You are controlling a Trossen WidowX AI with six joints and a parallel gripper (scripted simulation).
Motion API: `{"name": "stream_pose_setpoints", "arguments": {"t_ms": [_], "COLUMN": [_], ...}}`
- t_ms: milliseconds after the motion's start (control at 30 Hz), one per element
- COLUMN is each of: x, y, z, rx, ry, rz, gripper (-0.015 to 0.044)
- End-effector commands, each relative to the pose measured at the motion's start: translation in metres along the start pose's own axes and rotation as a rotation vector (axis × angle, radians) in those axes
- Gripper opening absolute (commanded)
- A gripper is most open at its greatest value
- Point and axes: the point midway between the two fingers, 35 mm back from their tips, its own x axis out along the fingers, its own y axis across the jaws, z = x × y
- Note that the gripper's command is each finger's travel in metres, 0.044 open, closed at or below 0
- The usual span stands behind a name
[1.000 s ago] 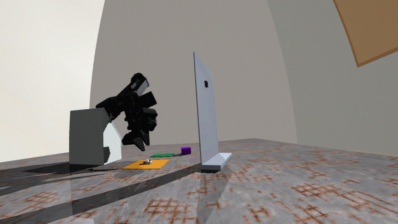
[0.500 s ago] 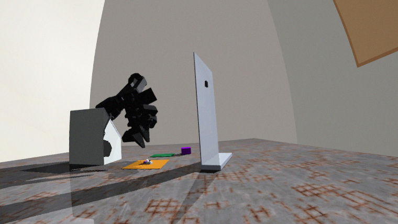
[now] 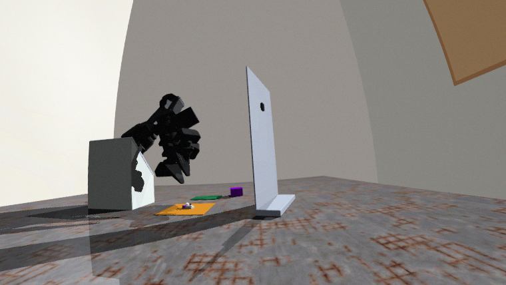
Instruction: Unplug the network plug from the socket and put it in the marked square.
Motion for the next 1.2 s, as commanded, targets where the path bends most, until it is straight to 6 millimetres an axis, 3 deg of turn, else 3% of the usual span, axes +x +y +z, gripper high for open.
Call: {"name": "stream_pose_setpoints", "arguments": {"t_ms": [0,1167], "x": [-0.003,-0.032], "y": [-0.003,-0.015], "z": [0.001,0.000], "rx": [-0.006,-0.004], "ry": [-0.004,-0.010], "rz": [-0.002,-0.003], "gripper": [0.0156,0.0156]}}
